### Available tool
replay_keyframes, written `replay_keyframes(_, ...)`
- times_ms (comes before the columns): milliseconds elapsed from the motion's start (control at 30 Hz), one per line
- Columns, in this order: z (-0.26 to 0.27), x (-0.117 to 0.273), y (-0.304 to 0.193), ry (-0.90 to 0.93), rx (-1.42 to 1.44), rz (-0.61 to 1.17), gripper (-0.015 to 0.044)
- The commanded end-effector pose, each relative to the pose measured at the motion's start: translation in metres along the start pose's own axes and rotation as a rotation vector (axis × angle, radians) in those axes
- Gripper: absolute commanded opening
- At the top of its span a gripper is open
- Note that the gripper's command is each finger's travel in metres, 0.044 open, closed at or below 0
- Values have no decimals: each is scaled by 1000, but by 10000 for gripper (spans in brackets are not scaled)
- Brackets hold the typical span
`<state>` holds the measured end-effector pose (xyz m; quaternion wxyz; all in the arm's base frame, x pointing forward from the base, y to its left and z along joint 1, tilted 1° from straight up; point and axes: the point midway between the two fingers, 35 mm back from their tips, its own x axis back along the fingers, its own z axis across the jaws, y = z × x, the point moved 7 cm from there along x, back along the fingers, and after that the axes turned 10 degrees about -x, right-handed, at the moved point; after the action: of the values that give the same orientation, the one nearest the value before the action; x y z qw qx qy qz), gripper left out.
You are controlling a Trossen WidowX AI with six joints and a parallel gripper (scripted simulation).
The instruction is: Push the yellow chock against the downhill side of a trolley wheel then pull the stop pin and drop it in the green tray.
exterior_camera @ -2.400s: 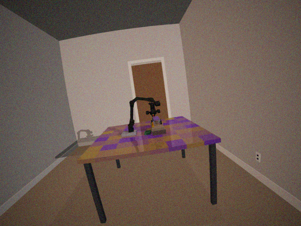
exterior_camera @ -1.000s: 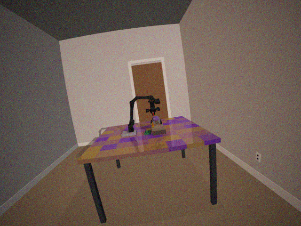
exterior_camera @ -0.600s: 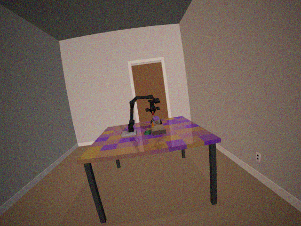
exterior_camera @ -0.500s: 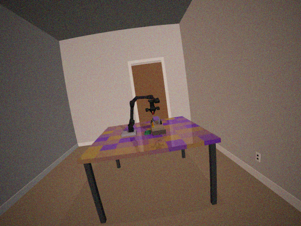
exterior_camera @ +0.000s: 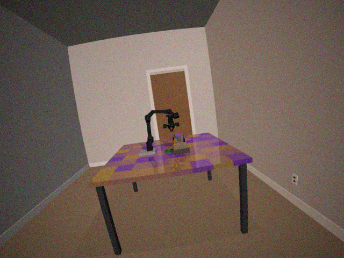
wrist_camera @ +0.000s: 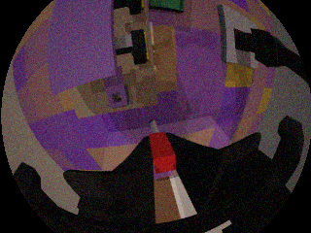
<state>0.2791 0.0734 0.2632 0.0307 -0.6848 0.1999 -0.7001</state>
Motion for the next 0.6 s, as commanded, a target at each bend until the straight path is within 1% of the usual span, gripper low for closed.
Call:
replay_keyframes(0,-14,0,2,6,-4,1,0)
replay_keyframes(300,-44,0,7,3,-5,0,0)
replay_keyframes(433,-45,1,8,3,-5,0,0)
replay_keyframes(567,-41,2,19,4,-5,-1,0)
